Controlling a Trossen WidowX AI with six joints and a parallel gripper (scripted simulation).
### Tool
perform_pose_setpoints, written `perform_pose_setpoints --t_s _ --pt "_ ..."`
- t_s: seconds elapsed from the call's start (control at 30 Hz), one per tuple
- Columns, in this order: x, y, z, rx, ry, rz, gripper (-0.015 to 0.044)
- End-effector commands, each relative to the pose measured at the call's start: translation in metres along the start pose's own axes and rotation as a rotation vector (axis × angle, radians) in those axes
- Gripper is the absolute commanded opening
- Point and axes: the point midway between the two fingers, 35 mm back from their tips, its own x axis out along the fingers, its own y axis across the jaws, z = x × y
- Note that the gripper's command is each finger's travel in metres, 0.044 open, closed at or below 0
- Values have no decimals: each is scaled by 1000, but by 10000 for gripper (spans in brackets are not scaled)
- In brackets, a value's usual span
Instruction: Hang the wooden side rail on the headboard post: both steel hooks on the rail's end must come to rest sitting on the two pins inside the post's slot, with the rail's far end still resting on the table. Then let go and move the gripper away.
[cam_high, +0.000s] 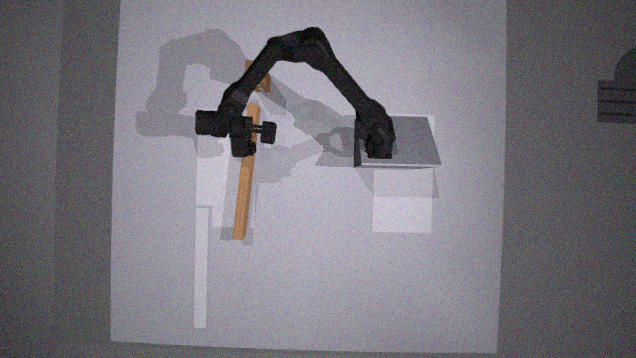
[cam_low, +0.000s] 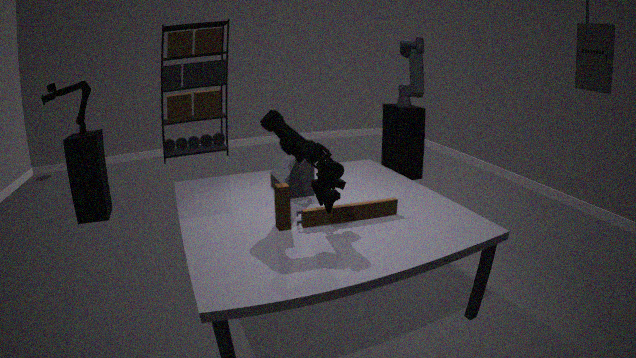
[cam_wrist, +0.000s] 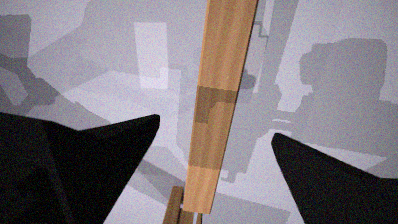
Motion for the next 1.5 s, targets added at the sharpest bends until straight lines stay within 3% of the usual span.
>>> perform_pose_setpoints --t_s 0.0,0.9,1.33,1.47 --pt "11 3 2 -12 0 10 440" --pt "46 5 1 -13 3 10 440" --pt "46 5 1 -13 3 10 99" --pt "46 5 1 -13 3 10 72"
